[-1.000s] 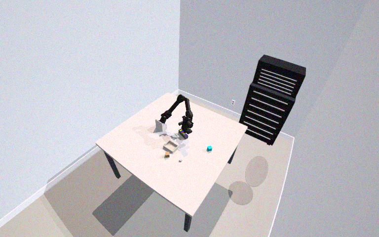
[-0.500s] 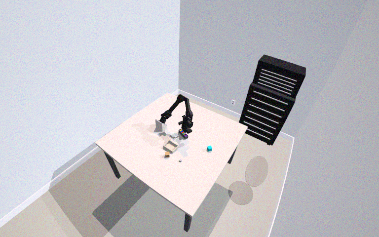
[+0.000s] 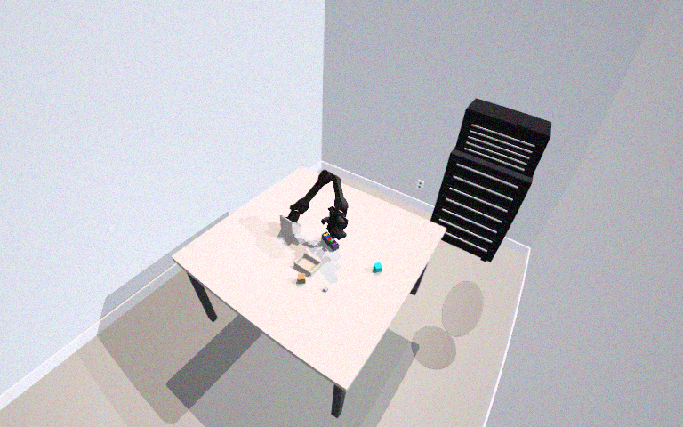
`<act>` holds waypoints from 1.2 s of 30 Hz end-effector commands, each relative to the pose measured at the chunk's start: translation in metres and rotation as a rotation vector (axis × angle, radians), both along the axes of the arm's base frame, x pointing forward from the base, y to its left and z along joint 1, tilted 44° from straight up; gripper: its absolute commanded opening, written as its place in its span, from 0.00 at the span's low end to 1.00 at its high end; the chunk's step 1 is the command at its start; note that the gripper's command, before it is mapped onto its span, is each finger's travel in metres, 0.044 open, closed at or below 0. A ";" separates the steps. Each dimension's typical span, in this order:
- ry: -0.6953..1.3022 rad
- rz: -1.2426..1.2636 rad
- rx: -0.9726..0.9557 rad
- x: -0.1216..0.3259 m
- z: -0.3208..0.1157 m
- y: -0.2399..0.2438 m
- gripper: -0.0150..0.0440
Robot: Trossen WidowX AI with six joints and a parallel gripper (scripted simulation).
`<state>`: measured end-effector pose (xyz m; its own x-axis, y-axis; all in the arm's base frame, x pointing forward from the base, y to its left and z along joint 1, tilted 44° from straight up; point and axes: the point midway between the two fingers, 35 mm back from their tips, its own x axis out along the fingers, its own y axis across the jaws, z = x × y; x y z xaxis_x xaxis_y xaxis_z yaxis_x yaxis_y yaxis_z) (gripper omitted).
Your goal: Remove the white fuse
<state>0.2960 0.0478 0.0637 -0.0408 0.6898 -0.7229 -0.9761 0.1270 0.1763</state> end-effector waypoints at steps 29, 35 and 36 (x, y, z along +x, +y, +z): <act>-0.012 -0.006 -0.026 0.021 -0.030 -0.073 0.25; -0.011 -0.006 -0.031 0.023 -0.055 -0.101 0.25; -0.011 -0.006 -0.031 0.023 -0.059 -0.106 0.25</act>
